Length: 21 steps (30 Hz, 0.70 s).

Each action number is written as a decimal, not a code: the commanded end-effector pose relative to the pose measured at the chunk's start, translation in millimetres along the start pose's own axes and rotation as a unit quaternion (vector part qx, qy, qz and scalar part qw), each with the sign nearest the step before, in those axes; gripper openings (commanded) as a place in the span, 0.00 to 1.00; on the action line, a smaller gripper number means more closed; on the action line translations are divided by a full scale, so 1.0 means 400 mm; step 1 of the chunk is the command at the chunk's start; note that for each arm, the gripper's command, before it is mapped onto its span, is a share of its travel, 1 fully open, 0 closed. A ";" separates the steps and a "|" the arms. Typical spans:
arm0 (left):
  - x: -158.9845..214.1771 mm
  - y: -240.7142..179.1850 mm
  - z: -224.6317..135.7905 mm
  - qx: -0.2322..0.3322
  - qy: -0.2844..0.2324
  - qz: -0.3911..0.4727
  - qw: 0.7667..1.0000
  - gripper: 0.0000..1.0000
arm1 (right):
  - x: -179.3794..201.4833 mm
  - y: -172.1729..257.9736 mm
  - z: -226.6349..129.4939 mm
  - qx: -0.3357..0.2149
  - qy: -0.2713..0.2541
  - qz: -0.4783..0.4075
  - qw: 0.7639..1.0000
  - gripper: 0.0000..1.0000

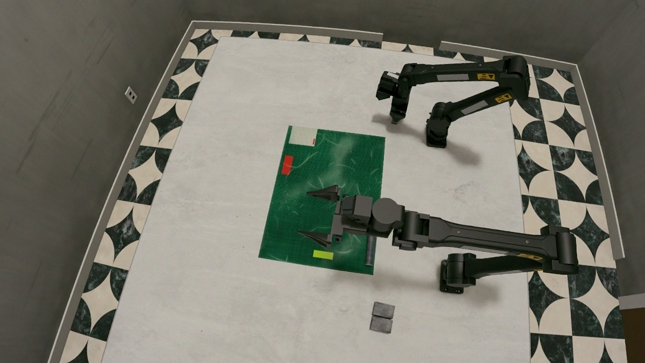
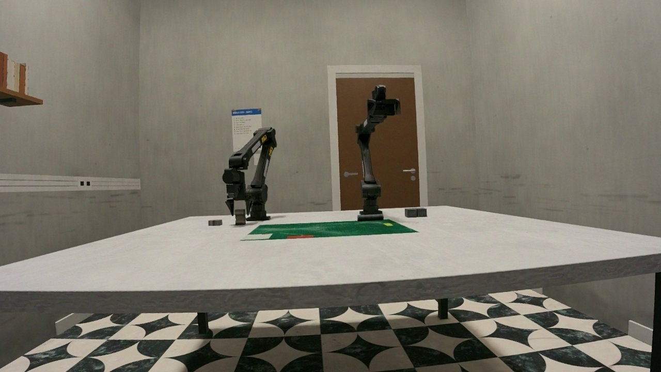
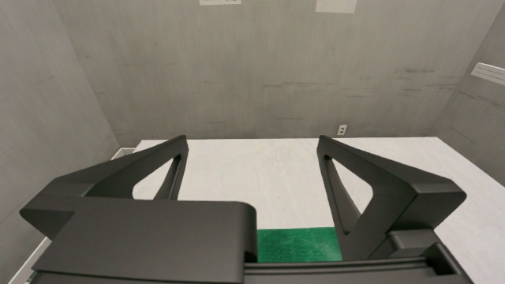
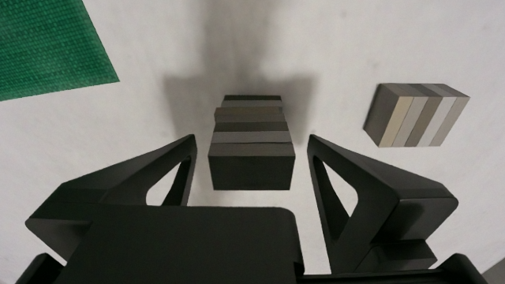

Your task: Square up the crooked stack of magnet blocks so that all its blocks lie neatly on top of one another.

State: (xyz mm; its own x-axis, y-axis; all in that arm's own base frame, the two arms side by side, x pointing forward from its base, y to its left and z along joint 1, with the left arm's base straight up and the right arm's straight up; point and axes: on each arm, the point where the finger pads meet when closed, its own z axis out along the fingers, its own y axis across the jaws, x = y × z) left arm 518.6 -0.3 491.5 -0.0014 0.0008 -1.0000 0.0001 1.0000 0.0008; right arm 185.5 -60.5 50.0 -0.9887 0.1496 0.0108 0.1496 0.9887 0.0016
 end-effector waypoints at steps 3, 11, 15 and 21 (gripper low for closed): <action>-0.065 -0.006 -0.002 0.002 -0.024 -0.008 1.000 1.00 | -0.069 -0.009 -0.048 0.006 -0.036 0.000 0.999 0.78; -0.065 -0.006 -0.002 0.002 -0.024 -0.008 1.000 1.00 | -0.040 -0.004 -0.022 0.004 -0.022 0.001 1.000 0.49; -0.065 -0.006 -0.002 0.002 -0.024 -0.008 1.000 1.00 | -0.040 -0.004 -0.022 0.004 -0.022 0.000 1.000 0.49; -0.065 -0.006 -0.002 0.002 -0.024 -0.008 1.000 1.00 | -0.040 -0.004 -0.022 0.004 -0.022 0.000 1.000 0.49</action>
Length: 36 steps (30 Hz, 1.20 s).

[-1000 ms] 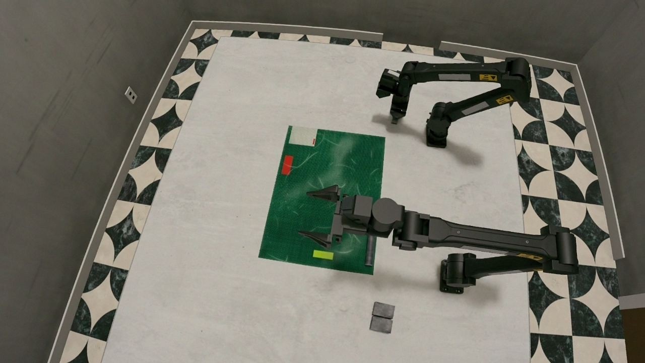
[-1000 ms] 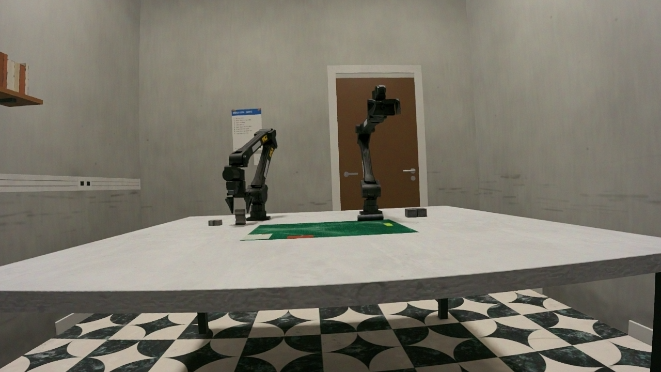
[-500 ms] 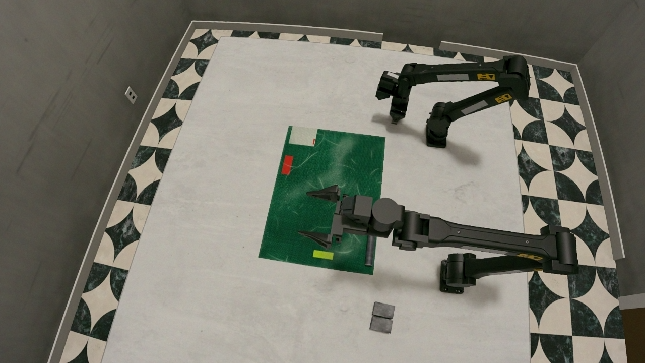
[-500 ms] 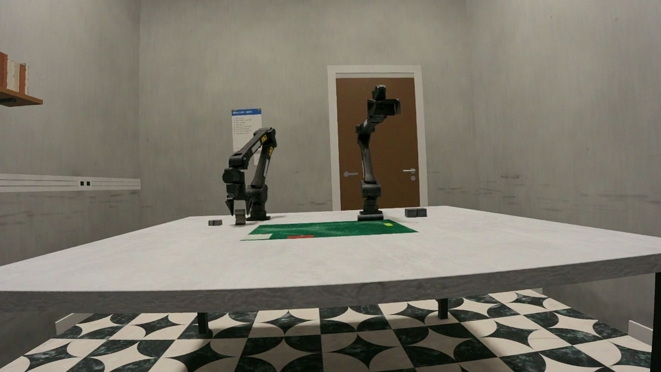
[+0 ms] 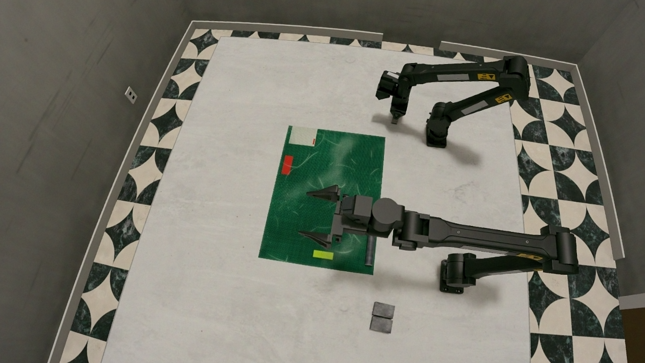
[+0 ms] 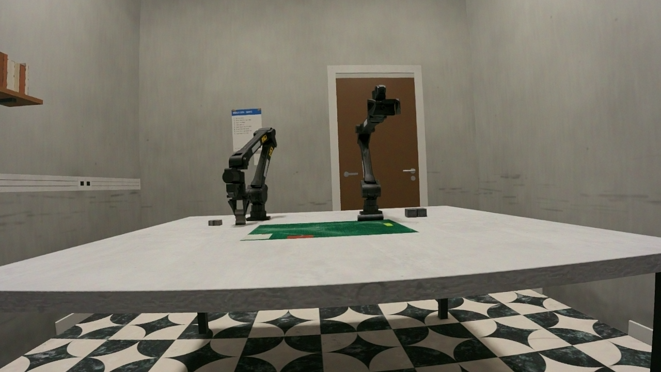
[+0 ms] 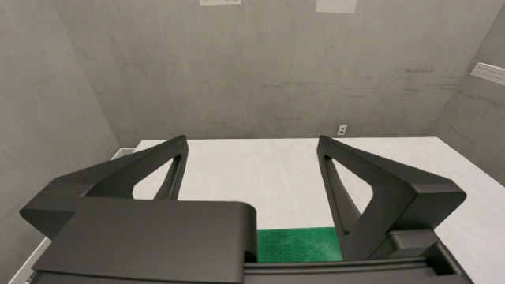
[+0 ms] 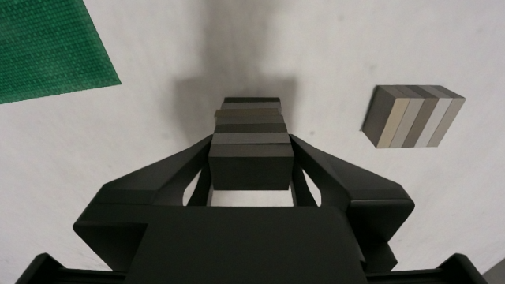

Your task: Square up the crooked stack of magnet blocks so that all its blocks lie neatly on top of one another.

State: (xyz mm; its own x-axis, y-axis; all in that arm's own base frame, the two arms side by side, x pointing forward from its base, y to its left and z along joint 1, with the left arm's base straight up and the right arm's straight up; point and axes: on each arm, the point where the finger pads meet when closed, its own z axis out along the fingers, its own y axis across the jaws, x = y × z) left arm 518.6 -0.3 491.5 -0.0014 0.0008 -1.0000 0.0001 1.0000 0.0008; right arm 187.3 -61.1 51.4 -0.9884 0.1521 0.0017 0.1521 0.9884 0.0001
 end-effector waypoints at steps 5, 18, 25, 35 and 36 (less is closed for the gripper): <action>-0.065 -0.006 -0.002 0.002 -0.024 -0.008 1.000 1.00 | -0.036 -0.004 -0.018 0.003 -0.017 -0.001 1.000 0.48; -0.065 -0.006 -0.002 0.002 -0.024 -0.008 1.000 1.00 | -0.036 -0.004 -0.018 0.004 -0.017 -0.001 1.000 0.47; -0.065 -0.006 -0.002 0.002 -0.024 -0.008 1.000 1.00 | -0.035 -0.005 -0.018 0.004 -0.017 -0.001 1.000 0.46; -0.065 -0.006 -0.002 0.002 -0.024 -0.008 1.000 1.00 | -0.035 -0.005 -0.018 0.004 -0.017 -0.001 1.000 0.46; -0.065 -0.006 -0.002 0.002 -0.024 -0.008 1.000 1.00 | -0.035 -0.005 -0.018 0.004 -0.017 -0.001 1.000 0.46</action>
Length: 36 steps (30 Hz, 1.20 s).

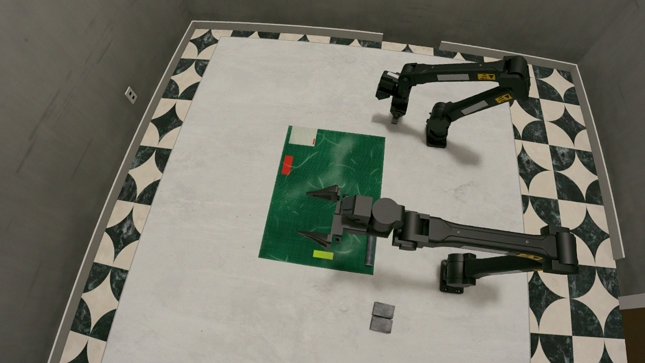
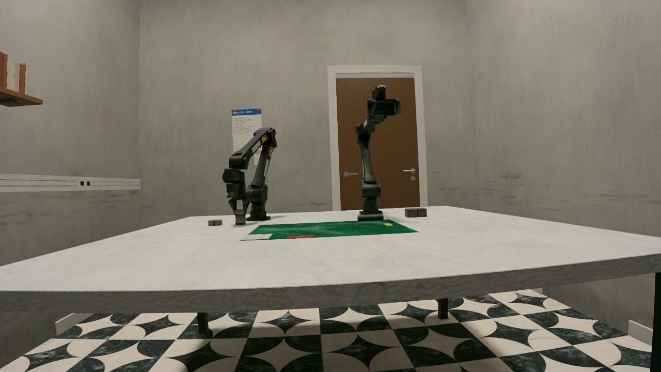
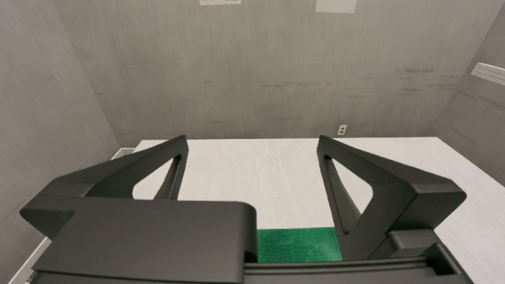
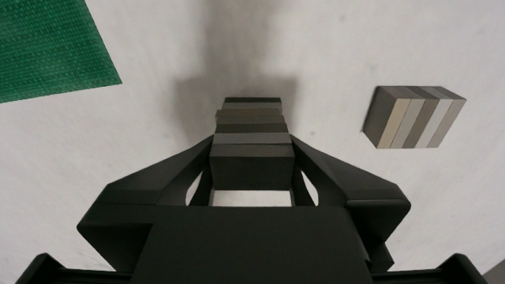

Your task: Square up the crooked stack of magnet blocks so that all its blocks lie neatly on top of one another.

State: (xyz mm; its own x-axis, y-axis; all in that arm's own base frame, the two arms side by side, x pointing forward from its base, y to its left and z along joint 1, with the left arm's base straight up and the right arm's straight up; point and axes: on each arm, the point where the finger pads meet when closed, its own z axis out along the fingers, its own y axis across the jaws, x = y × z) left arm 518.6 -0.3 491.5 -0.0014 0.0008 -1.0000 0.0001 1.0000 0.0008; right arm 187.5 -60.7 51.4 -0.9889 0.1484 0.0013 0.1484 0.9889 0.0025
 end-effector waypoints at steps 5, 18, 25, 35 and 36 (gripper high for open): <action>-0.065 -0.006 -0.002 0.002 -0.024 -0.008 1.000 1.00 | -0.035 -0.006 -0.018 0.005 -0.017 0.001 1.000 0.46; -0.065 -0.006 -0.002 0.002 -0.024 -0.008 1.000 1.00 | -0.035 -0.006 -0.018 0.005 -0.017 0.001 1.000 0.78; -0.065 -0.006 -0.002 0.002 -0.024 -0.008 1.000 1.00 | -0.035 -0.006 -0.018 0.005 -0.017 0.001 1.000 0.78; -0.065 -0.006 -0.002 0.002 -0.024 -0.008 1.000 1.00 | -0.047 -0.009 0.000 0.006 -0.022 -0.001 1.000 0.78; -0.065 -0.006 -0.002 0.002 -0.024 -0.008 1.000 1.00 | -0.045 -0.008 -0.001 0.006 -0.024 0.000 1.000 0.78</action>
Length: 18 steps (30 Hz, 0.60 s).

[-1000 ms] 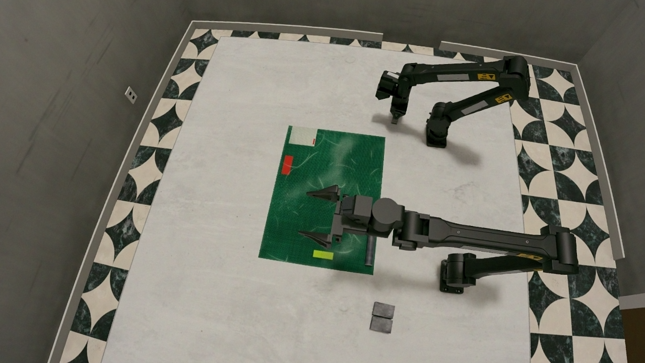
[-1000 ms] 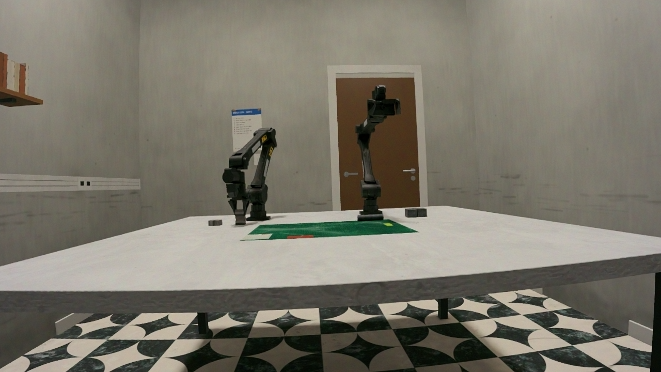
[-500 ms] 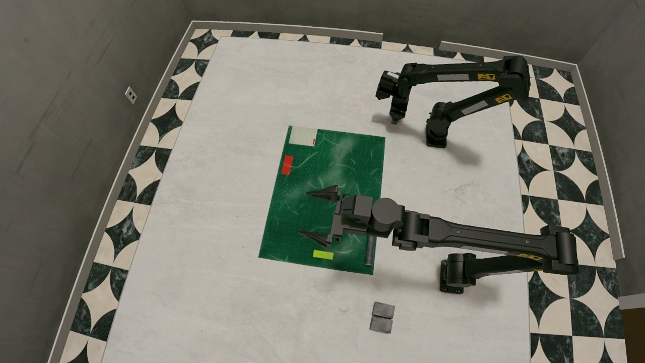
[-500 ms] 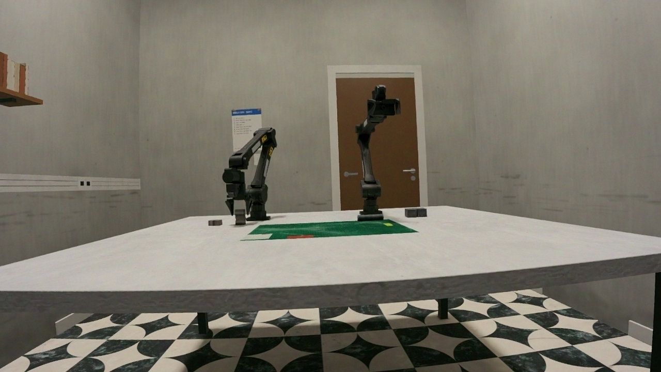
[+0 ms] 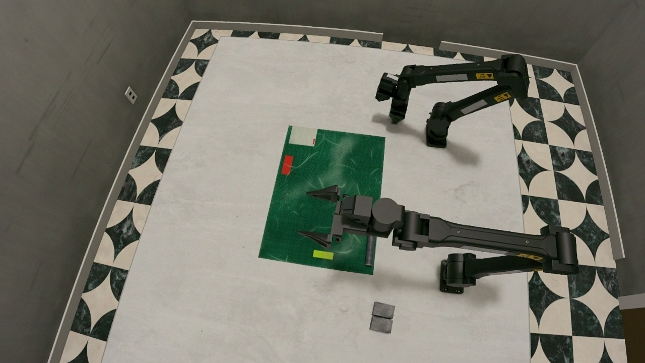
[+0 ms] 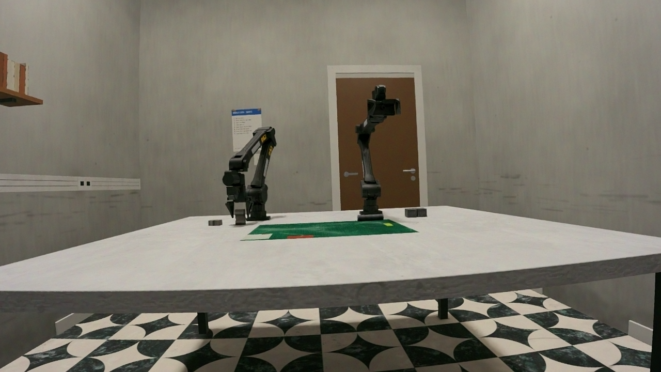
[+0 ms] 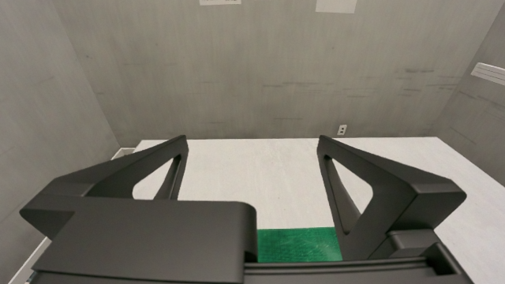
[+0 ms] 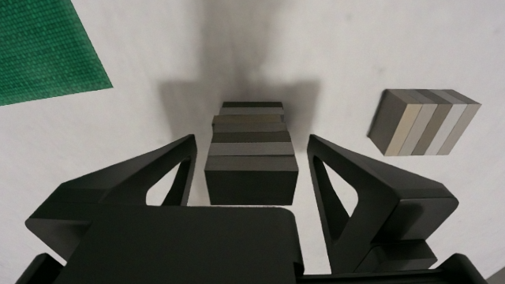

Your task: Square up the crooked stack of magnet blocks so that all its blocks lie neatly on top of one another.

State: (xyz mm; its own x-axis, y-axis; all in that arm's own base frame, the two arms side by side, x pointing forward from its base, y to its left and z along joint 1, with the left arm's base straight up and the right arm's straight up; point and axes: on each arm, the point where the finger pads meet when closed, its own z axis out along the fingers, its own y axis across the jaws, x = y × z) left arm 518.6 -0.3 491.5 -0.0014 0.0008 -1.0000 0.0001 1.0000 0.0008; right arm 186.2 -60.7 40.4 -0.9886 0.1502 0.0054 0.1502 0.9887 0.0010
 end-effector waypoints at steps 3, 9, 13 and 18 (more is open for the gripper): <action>-0.065 -0.006 -0.002 0.002 -0.024 -0.008 1.000 1.00 | -0.050 -0.008 -0.032 0.006 -0.030 -0.001 1.000 0.78; -0.065 -0.006 -0.002 0.002 -0.024 -0.008 1.000 1.00 | -0.052 -0.009 -0.033 0.006 -0.031 -0.001 0.999 0.49; -0.065 -0.006 -0.002 0.002 -0.024 -0.008 1.000 1.00 | -0.052 -0.009 -0.033 0.006 -0.031 -0.001 0.999 0.49; -0.065 -0.006 -0.002 0.002 -0.024 -0.008 1.000 1.00 | -0.052 -0.009 -0.033 0.006 -0.031 -0.001 0.999 0.49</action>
State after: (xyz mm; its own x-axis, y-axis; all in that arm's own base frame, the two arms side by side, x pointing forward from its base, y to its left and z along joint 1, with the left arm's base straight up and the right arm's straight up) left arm 518.6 -0.3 491.5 -0.0014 0.0008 -1.0000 0.0001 1.0000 0.0008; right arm 187.2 -60.9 40.7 -0.9889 0.1485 0.0010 0.1485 0.9889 0.0007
